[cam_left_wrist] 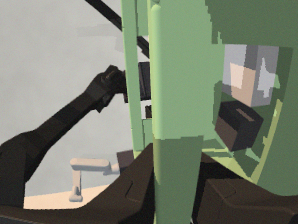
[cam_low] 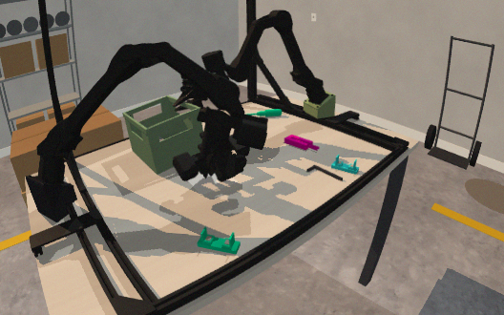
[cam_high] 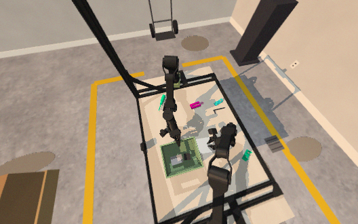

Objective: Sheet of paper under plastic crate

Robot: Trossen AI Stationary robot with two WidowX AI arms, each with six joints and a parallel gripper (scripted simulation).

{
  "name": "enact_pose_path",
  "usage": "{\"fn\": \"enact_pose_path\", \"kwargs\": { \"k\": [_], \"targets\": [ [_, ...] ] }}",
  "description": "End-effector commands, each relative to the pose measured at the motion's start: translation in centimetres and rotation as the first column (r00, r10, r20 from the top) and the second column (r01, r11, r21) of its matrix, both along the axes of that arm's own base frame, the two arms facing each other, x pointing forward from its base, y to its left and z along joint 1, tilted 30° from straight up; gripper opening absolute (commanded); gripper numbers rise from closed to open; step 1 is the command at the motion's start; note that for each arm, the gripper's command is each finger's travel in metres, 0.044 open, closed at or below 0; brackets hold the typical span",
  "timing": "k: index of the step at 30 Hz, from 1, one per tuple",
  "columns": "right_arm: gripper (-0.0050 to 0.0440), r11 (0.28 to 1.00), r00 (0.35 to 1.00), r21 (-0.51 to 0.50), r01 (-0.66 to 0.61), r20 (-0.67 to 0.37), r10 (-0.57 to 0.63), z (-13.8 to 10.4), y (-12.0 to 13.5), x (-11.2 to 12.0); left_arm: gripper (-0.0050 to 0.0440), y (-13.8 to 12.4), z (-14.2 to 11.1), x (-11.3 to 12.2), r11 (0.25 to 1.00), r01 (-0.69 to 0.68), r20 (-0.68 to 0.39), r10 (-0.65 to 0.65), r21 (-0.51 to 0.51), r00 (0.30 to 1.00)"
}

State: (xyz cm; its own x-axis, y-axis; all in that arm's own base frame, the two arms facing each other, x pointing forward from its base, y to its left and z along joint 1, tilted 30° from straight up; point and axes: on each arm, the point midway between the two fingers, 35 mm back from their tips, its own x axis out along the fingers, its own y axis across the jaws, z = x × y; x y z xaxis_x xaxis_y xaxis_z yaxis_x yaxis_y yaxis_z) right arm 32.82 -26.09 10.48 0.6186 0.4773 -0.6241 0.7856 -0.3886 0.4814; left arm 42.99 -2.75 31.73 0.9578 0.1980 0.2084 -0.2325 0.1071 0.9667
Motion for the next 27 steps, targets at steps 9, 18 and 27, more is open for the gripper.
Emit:
{"fn": "enact_pose_path", "kwargs": {
  "k": [9, 18, 27],
  "targets": [
    [0.006, 1.0, 1.0, 0.008, 0.001, 0.001, -0.001, -0.39, 0.11, 0.22, 0.0, 0.23, 3.24, -0.96, 1.0, -0.005, 0.087, 0.006, -0.008, 0.996],
    [0.006, 1.0, 1.0, 0.008, 0.001, 0.001, -0.001, -0.39, 0.11, 0.22, 0.0, 0.23, 3.24, -0.96, 1.0, -0.005, 0.087, 0.006, -0.008, 0.996],
    [0.006, 1.0, 1.0, 0.008, 0.001, 0.001, -0.001, -0.53, 0.33, 0.38, 0.0, 0.23, 3.24, -0.96, 1.0, -0.005, 0.087, 0.006, -0.008, 0.996]
  ]
}}
